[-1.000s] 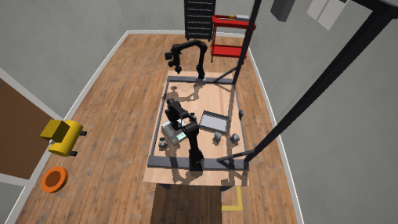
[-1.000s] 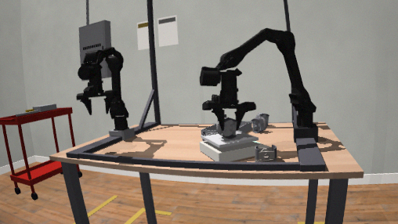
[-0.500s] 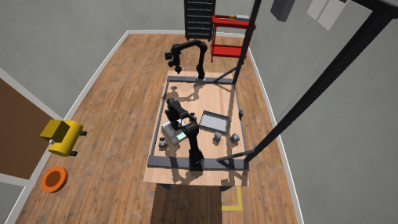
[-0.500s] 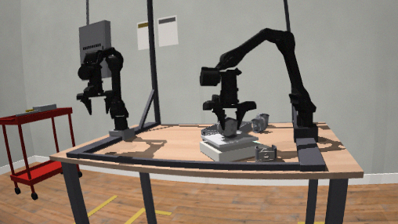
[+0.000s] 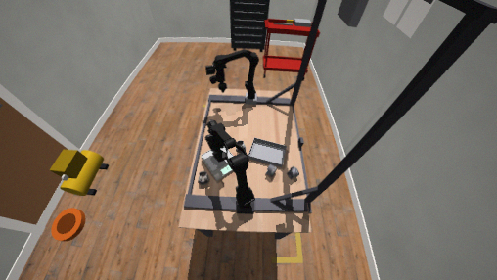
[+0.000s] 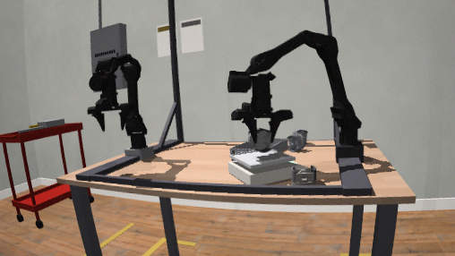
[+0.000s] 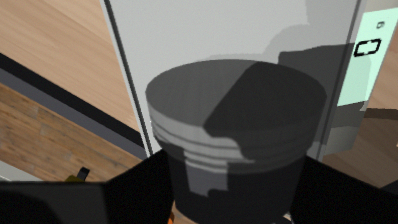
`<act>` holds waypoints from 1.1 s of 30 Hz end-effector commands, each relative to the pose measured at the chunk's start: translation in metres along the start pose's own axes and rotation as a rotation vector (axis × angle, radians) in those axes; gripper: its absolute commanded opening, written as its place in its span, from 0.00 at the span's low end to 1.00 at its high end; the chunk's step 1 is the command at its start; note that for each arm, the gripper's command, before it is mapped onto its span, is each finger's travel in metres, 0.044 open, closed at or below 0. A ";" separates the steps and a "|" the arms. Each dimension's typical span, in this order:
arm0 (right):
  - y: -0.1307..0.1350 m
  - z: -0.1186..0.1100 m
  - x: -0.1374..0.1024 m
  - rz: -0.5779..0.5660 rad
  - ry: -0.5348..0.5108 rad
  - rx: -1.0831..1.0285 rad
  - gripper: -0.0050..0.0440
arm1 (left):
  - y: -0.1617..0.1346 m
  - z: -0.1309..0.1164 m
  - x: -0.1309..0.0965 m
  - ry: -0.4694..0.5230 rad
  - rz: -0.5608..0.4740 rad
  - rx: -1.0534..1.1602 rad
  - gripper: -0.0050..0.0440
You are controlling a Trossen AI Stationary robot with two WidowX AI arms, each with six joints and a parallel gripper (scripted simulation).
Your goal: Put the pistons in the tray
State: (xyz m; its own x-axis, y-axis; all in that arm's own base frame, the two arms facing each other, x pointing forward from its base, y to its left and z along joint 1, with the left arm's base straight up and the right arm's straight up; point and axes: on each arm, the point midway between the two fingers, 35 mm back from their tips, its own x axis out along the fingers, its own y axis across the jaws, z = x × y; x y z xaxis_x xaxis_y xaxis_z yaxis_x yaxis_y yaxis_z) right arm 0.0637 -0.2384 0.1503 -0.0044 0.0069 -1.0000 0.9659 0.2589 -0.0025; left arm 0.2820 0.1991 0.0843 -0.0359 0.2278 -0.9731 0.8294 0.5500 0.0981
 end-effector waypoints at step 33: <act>0.000 0.005 -0.008 0.002 -0.032 0.001 0.92 | 0.014 -0.016 -0.076 -0.006 0.080 -0.022 0.43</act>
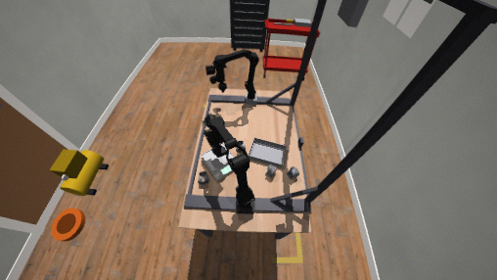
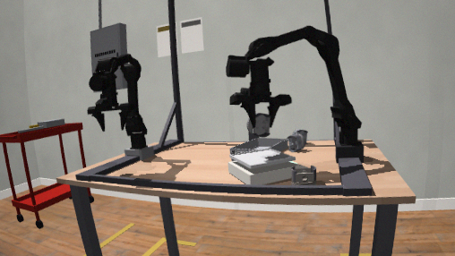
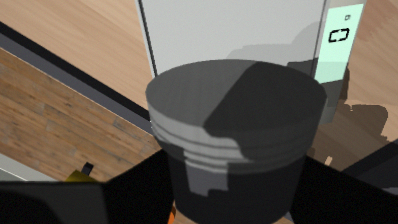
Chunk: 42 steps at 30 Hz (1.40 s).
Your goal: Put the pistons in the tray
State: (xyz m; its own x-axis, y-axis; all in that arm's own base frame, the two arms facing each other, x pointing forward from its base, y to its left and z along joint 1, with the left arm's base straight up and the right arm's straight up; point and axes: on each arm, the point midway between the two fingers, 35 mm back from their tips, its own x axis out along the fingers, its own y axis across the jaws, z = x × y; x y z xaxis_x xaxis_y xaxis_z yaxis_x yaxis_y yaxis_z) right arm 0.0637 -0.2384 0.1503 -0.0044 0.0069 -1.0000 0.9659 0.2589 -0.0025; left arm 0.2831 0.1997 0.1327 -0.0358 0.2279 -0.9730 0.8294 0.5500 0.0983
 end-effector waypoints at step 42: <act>0.000 0.005 -0.008 0.002 -0.032 0.001 0.92 | -0.049 0.007 -0.025 -0.071 -0.097 -0.891 0.43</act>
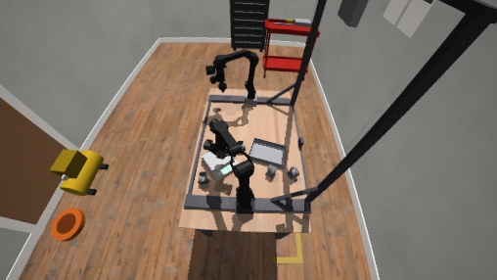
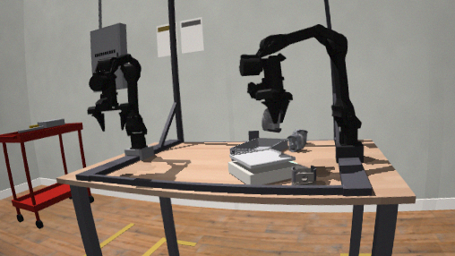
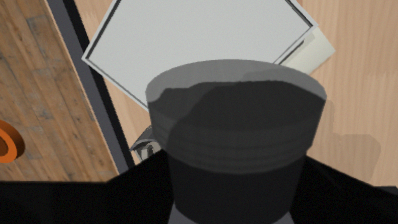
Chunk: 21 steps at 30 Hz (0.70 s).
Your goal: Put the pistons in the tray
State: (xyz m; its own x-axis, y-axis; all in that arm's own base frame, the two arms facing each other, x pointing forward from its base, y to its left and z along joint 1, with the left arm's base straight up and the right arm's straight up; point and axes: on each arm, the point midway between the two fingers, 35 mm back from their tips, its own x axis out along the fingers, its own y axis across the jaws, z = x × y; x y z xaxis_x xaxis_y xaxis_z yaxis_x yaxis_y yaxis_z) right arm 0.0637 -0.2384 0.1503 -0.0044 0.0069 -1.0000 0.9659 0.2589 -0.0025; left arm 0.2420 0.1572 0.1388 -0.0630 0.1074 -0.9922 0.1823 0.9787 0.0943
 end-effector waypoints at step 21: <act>0.000 0.005 -0.008 0.002 -0.032 0.001 0.92 | 0.007 0.003 -0.015 -0.072 -0.067 -0.547 0.43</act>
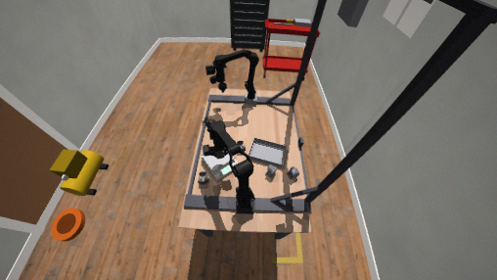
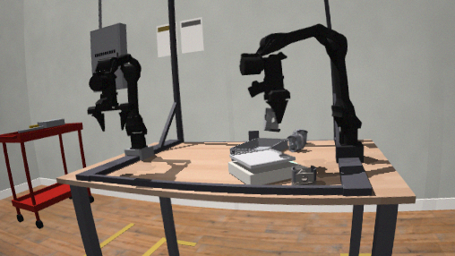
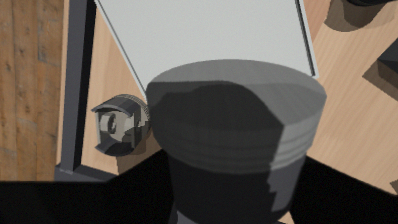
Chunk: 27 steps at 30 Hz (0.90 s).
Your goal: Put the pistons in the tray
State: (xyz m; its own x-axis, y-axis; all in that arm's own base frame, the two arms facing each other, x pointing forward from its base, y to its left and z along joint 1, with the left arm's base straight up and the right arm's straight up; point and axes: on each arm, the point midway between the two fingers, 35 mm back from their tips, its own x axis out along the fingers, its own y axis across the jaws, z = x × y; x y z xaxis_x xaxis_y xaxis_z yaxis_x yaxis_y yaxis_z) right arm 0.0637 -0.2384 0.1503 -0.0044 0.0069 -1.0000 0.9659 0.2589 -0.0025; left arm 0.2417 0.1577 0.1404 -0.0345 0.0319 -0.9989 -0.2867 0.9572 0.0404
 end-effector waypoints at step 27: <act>0.000 0.005 -0.008 0.002 -0.032 0.001 0.92 | -0.093 0.025 -0.015 -0.063 -0.030 0.292 0.43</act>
State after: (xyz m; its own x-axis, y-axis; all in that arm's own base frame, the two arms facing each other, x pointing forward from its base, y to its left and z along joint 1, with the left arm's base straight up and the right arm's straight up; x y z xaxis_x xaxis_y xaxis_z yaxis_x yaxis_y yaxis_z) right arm 0.0637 -0.2384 0.1503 -0.0044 0.0069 -1.0000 0.9659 0.2589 -0.0025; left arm 0.2775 0.0890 0.1395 -0.0151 0.0042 -0.9999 -0.0900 0.9959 0.0056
